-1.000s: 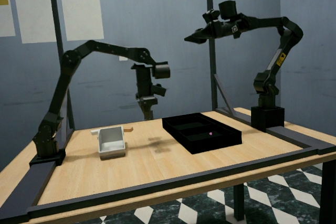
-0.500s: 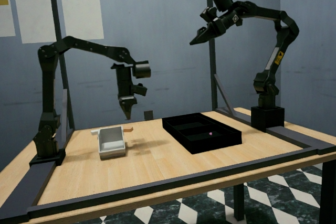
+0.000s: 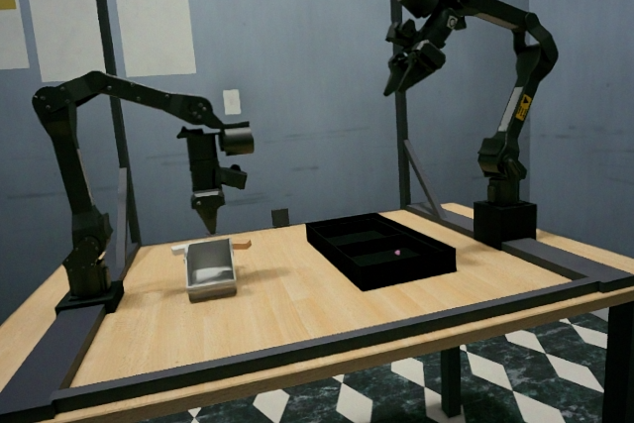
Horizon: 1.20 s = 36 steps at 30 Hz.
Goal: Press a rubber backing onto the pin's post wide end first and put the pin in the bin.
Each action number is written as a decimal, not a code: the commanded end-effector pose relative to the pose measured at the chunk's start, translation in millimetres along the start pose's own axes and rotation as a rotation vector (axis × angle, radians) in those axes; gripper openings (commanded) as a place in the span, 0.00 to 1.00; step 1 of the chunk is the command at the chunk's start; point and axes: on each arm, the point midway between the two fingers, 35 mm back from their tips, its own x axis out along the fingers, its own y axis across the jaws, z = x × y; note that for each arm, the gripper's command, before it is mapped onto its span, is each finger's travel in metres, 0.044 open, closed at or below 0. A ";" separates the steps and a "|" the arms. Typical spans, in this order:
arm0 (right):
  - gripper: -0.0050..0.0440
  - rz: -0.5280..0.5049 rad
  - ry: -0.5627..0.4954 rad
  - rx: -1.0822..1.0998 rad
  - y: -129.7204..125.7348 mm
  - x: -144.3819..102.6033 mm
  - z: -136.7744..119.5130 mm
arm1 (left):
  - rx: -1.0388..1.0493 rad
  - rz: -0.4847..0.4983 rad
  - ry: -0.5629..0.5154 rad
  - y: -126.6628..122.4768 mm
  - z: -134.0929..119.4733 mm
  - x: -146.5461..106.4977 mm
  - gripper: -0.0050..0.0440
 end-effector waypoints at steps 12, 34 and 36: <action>0.00 0.001 -0.015 0.000 0.5 0.0 -8.9 | -0.003 0.002 0.015 -1.1 9.6 30.4 1.00; 0.00 0.001 -0.015 0.000 0.5 0.0 -8.9 | -0.033 0.018 -0.241 -24.6 54.2 158.1 1.00; 0.00 0.001 -0.015 0.000 0.5 0.0 -8.9 | -0.035 0.017 -0.301 -25.1 66.3 156.5 1.00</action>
